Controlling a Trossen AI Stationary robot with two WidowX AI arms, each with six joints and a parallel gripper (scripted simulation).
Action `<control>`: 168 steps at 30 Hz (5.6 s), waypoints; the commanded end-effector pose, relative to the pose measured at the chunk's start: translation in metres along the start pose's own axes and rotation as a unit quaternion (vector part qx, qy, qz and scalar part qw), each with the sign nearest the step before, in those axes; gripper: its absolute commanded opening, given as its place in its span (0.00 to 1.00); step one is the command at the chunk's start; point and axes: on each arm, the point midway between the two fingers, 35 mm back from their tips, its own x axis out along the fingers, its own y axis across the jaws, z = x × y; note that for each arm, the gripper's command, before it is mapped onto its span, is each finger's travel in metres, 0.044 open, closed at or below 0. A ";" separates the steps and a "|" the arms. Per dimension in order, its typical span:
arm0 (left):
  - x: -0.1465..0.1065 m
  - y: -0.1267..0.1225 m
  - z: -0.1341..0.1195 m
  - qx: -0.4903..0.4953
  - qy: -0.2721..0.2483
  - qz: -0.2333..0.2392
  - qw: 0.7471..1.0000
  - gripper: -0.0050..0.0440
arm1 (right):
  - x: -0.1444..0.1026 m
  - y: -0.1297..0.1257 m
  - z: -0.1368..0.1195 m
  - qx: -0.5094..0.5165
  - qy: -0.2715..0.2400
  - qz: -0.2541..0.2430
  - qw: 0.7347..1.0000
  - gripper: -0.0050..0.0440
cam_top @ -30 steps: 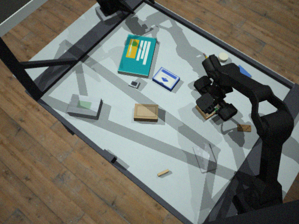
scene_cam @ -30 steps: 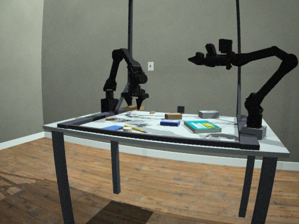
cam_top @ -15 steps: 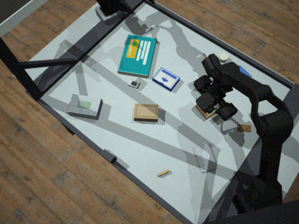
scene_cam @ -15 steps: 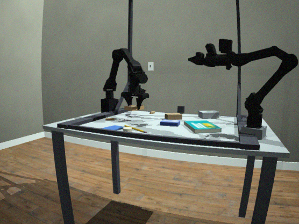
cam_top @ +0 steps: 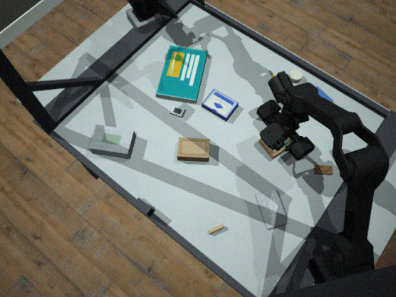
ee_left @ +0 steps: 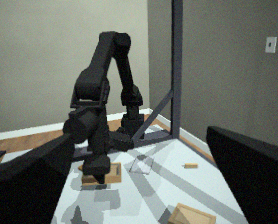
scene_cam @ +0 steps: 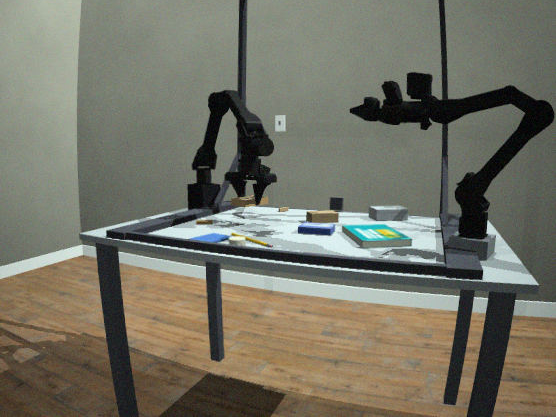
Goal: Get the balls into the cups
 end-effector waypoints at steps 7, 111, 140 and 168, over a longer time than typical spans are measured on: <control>-0.001 0.000 0.008 0.000 -0.010 0.000 1.000 0.92 | -0.007 -0.005 0.000 0.000 0.014 -0.010 1.000 0.00; -0.001 0.000 0.008 0.000 -0.010 0.000 1.000 0.92 | -0.007 -0.005 -0.002 -0.001 0.002 -0.004 1.000 0.00; -0.001 0.000 0.008 0.000 -0.010 0.000 1.000 0.92 | -0.012 -0.001 -0.001 -0.001 0.004 -0.028 1.000 0.00; -0.001 0.000 0.008 0.000 -0.010 0.000 1.000 0.92 | -0.009 -0.006 -0.001 -0.001 0.008 -0.012 1.000 0.00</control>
